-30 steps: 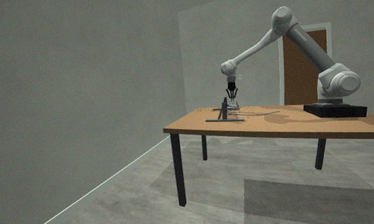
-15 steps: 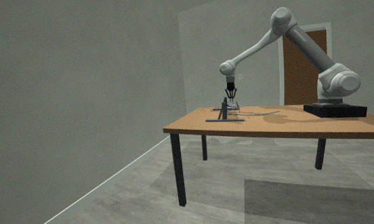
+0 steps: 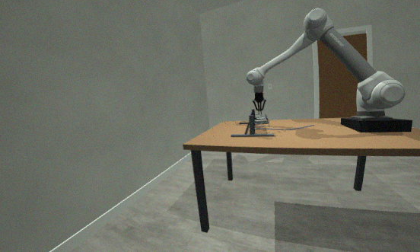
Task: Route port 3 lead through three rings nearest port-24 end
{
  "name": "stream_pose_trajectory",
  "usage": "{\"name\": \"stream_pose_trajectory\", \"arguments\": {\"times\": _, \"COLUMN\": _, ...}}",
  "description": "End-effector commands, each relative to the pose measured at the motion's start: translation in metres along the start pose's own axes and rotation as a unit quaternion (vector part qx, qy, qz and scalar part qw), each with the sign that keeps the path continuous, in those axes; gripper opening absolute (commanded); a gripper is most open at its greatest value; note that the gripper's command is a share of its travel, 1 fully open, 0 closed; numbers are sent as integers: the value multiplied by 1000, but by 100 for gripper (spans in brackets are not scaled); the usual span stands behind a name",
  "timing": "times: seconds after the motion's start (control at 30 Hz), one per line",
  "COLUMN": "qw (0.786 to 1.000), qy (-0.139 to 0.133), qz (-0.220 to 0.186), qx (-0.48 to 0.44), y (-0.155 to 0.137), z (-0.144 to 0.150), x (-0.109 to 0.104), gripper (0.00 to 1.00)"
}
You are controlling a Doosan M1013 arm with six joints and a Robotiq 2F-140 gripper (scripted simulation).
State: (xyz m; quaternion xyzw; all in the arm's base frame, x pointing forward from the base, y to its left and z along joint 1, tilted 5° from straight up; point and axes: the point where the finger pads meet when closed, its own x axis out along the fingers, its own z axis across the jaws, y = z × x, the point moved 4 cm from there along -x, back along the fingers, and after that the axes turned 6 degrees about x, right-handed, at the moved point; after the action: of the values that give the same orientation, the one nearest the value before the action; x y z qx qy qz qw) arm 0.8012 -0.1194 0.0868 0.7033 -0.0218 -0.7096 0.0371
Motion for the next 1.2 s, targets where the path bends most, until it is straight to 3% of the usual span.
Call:
{"name": "stream_pose_trajectory", "arguments": {"times": 0.0, "qw": 1000, "qy": 1, "qz": 1, "qx": -1, "y": -3, "z": -3, "x": -2, "gripper": 0}}
{"name": "stream_pose_trajectory", "arguments": {"times": 0.03, "qw": 1000, "qy": 1, "qz": 1, "qx": -1, "y": -3, "z": -3, "x": -2, "gripper": 0}}
{"name": "stream_pose_trajectory", "arguments": {"times": 0.07, "qw": 1000, "qy": 1, "qz": 1, "qx": -1, "y": -3, "z": -3, "x": -2, "gripper": 20}}
{"name": "stream_pose_trajectory", "arguments": {"times": 1.17, "qw": 1000, "qy": 1, "qz": 1, "qx": -1, "y": -3, "z": -3, "x": -2, "gripper": 20}}
